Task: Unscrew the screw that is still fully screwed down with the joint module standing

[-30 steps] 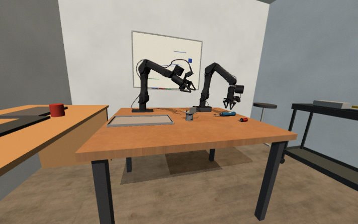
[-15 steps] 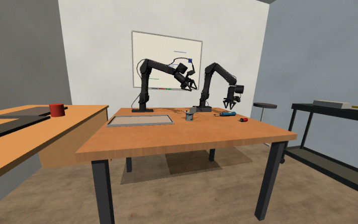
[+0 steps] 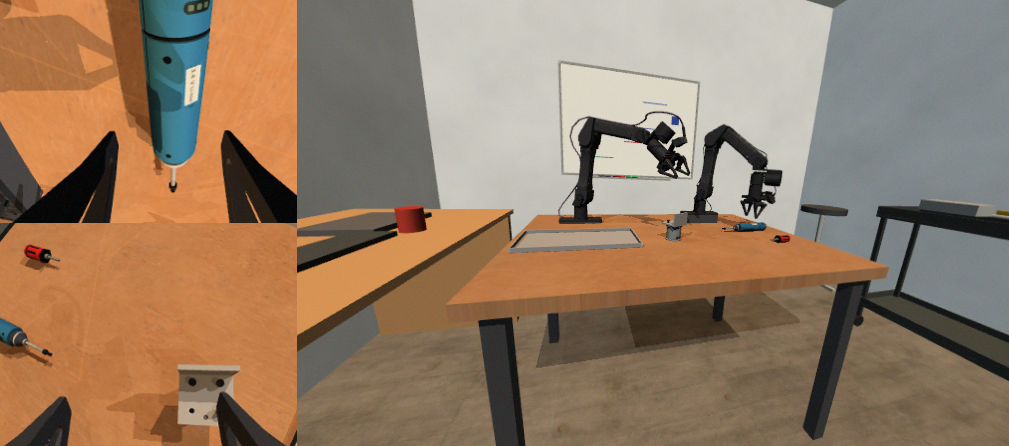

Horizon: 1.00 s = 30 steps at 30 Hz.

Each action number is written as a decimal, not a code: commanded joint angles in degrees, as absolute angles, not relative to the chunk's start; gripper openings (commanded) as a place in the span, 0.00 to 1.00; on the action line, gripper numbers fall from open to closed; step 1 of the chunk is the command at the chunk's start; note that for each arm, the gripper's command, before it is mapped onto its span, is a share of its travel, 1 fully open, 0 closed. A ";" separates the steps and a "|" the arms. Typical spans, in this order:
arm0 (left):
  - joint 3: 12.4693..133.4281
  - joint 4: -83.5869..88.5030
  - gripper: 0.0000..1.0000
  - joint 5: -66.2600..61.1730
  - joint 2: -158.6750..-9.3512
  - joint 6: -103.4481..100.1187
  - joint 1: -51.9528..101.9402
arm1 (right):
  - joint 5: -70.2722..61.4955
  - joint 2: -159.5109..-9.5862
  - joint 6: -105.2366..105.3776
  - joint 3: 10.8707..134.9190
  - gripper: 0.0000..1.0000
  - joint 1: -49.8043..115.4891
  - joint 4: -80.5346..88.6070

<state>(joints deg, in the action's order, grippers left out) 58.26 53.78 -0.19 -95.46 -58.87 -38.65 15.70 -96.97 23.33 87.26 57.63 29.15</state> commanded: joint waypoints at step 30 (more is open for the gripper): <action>60.60 54.59 0.65 0.51 -93.73 -58.95 -38.90 | 32.60 -103.07 36.28 107.45 0.86 66.10 54.76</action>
